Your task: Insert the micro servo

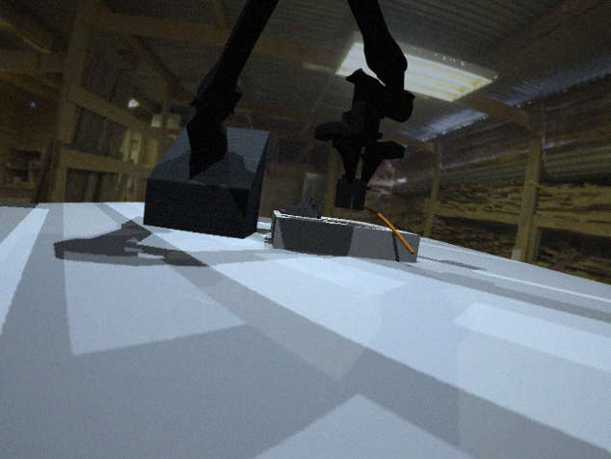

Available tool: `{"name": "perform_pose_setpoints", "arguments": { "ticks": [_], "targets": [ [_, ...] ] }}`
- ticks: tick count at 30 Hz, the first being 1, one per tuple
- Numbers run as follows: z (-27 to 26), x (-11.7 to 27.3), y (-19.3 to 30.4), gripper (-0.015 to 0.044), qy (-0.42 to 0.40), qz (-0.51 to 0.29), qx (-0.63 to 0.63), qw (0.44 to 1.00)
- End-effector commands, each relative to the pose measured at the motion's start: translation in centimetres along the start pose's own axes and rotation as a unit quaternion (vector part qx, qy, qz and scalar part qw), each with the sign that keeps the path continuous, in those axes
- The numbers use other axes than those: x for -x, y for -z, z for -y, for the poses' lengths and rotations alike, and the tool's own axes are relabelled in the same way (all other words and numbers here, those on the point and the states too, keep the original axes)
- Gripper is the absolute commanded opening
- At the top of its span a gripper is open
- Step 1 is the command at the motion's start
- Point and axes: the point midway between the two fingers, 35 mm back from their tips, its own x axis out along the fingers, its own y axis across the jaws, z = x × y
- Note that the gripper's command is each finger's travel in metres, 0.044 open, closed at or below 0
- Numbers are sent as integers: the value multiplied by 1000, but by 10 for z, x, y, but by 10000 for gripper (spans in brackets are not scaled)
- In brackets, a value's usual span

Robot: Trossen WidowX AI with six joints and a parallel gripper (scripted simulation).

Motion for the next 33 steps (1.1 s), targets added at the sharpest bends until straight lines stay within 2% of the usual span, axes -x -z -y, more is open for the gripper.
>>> {"name": "perform_pose_setpoints", "arguments": {
  "ticks": [1, 9, 21, 33],
  "targets": [
    [-5, 2, 14, 0, 4, 0, -3, 1000],
    [-9, 2, 24, 0, 4, 0, -31, 999],
    [-9, 2, 24, 0, 4, 1, -234, 972],
    [-9, 2, 24, 0, 4, 2, -431, 903]
  ]
}}
